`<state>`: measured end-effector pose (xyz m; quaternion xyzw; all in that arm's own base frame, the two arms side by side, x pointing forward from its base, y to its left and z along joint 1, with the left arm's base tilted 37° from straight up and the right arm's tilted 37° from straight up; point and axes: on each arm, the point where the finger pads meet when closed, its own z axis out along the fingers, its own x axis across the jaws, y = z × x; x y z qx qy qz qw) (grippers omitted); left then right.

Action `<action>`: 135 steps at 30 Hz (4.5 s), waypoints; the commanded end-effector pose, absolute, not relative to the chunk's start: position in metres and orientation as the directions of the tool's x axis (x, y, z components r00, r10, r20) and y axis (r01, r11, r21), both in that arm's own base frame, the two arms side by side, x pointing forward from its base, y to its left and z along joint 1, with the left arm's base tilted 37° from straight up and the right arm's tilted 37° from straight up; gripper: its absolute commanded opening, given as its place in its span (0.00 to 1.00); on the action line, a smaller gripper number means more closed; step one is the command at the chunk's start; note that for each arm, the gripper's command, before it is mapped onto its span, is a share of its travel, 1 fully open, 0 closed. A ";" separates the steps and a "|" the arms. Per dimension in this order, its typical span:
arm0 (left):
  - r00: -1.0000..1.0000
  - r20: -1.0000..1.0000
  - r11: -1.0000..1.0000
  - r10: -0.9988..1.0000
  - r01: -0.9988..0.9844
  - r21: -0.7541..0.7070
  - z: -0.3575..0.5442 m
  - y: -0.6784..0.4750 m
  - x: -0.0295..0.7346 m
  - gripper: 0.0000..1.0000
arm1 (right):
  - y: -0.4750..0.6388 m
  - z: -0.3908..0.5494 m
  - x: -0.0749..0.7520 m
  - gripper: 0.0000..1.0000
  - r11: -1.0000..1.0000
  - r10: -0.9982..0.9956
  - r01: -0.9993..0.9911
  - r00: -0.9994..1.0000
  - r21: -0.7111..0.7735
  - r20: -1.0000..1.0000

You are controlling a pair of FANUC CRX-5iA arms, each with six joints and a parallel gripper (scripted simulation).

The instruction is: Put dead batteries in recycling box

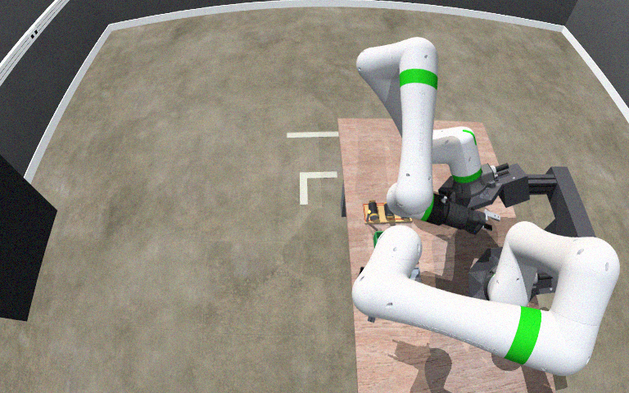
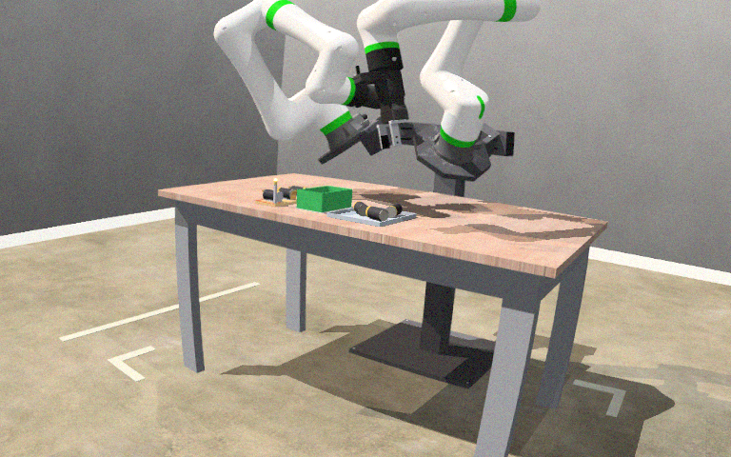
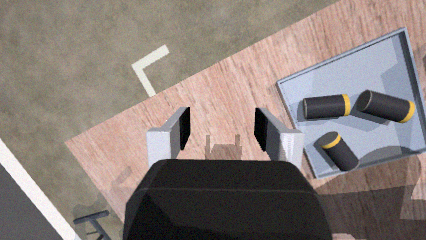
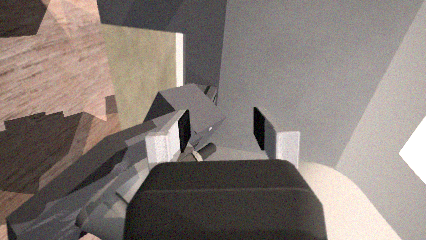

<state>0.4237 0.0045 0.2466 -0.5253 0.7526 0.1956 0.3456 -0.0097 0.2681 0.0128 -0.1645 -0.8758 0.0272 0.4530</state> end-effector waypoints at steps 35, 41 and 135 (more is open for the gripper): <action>-0.375 -0.708 0.508 -0.599 -0.861 0.026 0.211 -0.056 0.450 1.00 | 0.274 0.023 0.035 1.00 0.916 0.359 0.358 -0.537 -0.179 0.763; -0.415 -0.701 0.541 -0.580 -0.840 0.051 0.201 -0.072 0.455 1.00 | 0.270 0.038 0.095 1.00 0.863 0.429 0.480 -0.530 -0.158 0.731; -0.912 -0.407 0.888 0.054 -0.143 0.437 -0.072 -0.372 0.399 1.00 | -0.346 0.522 -0.053 1.00 -0.847 -0.010 -0.084 0.990 0.525 0.142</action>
